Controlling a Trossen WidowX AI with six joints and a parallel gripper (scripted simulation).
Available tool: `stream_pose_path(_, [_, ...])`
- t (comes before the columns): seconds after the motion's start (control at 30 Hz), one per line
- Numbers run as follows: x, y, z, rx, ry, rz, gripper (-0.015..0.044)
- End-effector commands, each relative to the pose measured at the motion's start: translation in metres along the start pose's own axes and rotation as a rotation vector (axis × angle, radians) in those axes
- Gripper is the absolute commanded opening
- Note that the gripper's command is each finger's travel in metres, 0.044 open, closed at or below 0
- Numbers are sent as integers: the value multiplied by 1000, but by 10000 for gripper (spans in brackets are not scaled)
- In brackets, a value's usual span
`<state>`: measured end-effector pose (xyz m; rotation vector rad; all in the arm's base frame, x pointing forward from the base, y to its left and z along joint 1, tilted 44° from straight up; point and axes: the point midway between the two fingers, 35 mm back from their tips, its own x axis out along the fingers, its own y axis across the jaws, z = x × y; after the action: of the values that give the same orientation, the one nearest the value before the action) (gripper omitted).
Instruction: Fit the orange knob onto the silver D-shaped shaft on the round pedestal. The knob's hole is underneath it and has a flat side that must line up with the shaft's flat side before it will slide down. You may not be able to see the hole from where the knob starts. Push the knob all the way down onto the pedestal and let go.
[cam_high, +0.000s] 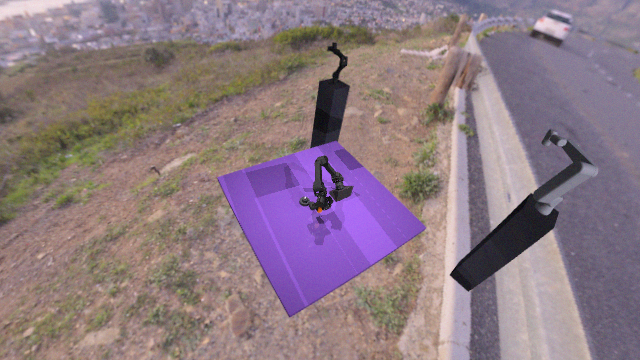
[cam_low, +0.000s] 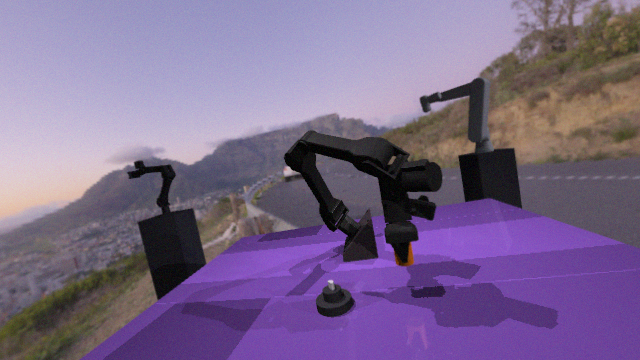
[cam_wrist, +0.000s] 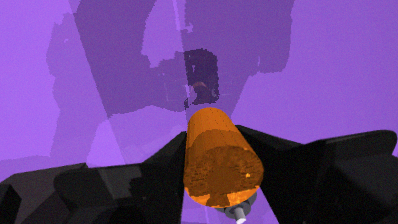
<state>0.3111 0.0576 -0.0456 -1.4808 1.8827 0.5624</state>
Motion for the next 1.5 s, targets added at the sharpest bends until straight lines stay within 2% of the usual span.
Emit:
stream_pose_path(0.0, [-18, -2, 1, 9, -12, -7, 0])
stream_pose_path(0.5, [-64, 0, 0, 7, -8, -5, 0])
stream_pose_path(1.47, [-44, -31, -76, 2, -23, -7, 0])
